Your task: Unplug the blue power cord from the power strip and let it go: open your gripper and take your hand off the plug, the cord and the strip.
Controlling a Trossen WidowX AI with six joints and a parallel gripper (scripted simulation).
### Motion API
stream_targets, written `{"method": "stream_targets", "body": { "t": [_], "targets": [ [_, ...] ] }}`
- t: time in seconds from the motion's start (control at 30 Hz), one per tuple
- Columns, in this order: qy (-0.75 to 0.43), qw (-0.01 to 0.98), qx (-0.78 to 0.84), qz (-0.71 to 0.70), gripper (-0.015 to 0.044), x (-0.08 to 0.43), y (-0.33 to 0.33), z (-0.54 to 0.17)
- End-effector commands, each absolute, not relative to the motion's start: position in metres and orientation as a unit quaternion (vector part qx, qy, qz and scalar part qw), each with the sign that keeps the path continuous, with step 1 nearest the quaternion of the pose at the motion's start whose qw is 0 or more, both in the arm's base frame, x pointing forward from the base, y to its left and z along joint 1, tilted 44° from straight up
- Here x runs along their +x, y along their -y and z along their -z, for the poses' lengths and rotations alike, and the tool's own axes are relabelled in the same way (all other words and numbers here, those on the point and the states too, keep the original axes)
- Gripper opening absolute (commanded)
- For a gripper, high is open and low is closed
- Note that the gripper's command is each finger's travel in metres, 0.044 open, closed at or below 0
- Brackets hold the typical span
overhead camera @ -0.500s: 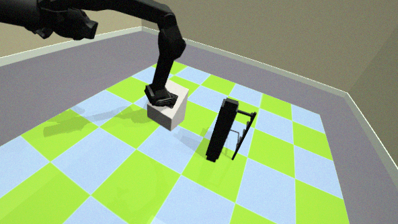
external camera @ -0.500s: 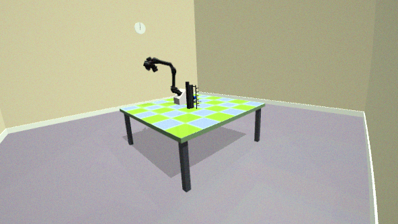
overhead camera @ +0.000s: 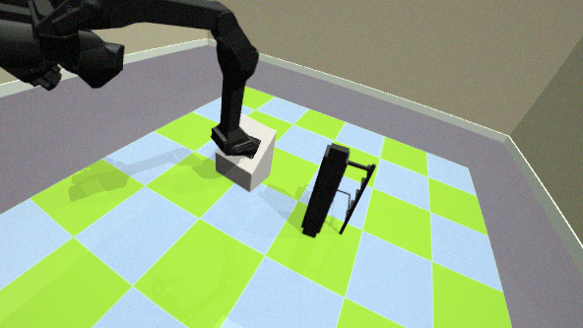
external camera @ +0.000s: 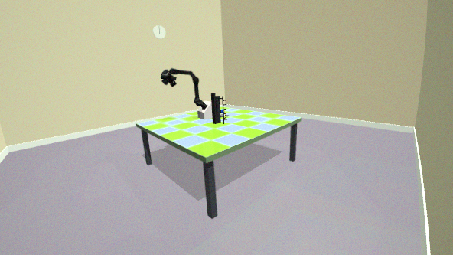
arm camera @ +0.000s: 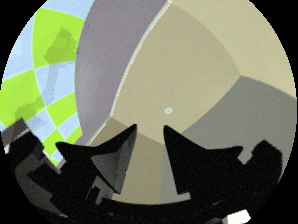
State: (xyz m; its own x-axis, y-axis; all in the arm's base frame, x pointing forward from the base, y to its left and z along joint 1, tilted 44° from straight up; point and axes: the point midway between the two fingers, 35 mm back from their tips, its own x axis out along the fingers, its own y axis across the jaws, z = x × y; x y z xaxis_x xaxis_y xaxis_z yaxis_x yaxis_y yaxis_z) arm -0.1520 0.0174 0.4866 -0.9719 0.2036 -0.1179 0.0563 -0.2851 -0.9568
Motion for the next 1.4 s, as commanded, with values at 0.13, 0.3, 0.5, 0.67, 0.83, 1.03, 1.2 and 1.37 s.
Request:
{"method": "stream_targets", "body": {
  "t": [0.13, 0.3, 0.5, 0.67, 0.83, 1.03, 1.2, 1.37],
  "targets": [
    [0.613, -0.061, -0.056, -0.786, 0.0160, -0.160, 0.054, -0.477],
    [0.621, -0.127, -0.021, -0.773, 0.0160, -0.154, 0.097, -0.471],
    [0.629, -0.204, 0.022, -0.750, 0.0160, -0.136, 0.148, -0.461],
    [0.633, -0.269, 0.059, -0.724, 0.0160, -0.112, 0.189, -0.450],
    [0.634, -0.330, 0.095, -0.692, 0.0160, -0.081, 0.224, -0.439],
    [0.633, -0.395, 0.136, -0.652, 0.0160, -0.038, 0.257, -0.424],
    [0.630, -0.446, 0.170, -0.613, 0.0160, 0.003, 0.278, -0.411],
    [0.624, -0.496, 0.205, -0.568, 0.0160, 0.050, 0.292, -0.396]
  ]
}}
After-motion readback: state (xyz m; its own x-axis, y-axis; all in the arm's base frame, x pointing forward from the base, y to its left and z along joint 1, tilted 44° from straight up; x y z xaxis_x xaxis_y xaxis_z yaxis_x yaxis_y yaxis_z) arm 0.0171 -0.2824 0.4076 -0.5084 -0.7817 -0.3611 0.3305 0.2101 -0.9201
